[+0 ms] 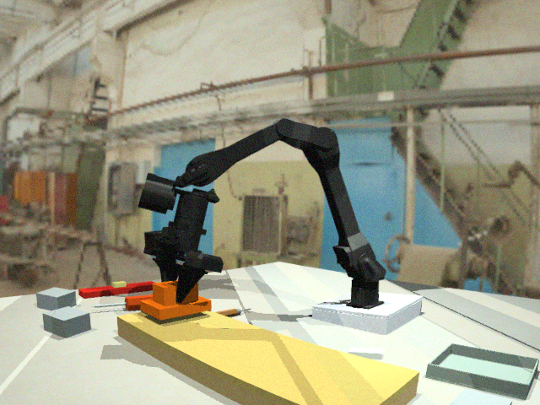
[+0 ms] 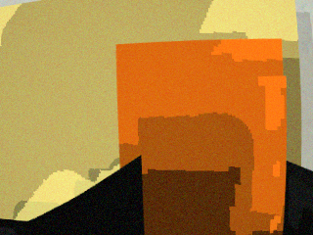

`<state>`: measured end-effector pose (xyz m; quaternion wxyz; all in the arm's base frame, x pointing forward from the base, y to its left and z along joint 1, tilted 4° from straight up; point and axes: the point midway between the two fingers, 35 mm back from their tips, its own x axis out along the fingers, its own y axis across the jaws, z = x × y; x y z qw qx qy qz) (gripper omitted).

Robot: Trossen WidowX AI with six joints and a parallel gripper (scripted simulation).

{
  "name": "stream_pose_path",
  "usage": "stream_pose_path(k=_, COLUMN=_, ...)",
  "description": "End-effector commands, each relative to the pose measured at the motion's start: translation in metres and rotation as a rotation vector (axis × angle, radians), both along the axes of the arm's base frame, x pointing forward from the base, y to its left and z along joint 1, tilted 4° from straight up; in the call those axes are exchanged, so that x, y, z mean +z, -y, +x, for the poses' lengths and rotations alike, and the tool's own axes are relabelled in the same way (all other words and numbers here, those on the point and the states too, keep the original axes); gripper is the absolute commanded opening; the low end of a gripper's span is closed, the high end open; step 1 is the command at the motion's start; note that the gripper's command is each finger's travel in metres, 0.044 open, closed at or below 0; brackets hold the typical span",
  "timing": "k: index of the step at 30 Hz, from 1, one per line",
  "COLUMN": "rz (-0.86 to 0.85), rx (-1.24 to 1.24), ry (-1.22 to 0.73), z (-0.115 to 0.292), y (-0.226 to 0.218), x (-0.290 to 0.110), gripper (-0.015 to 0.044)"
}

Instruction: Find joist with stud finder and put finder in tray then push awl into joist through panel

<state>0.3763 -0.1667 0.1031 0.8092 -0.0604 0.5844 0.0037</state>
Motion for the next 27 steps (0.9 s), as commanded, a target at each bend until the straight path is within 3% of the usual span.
stream_pose_path(k=1, rz=0.001, rx=0.007, ry=0.005, z=0.001, y=0.0, x=-0.007, gripper=0.0)
stream_pose_path(k=9, rz=0.002, rx=0.007, ry=0.004, z=0.001, y=-0.001, x=-0.011, gripper=0.0)
stream_pose_path(k=27, rz=0.008, rx=0.007, ry=0.004, z=-0.004, y=-0.06, x=-0.017, gripper=0.0)
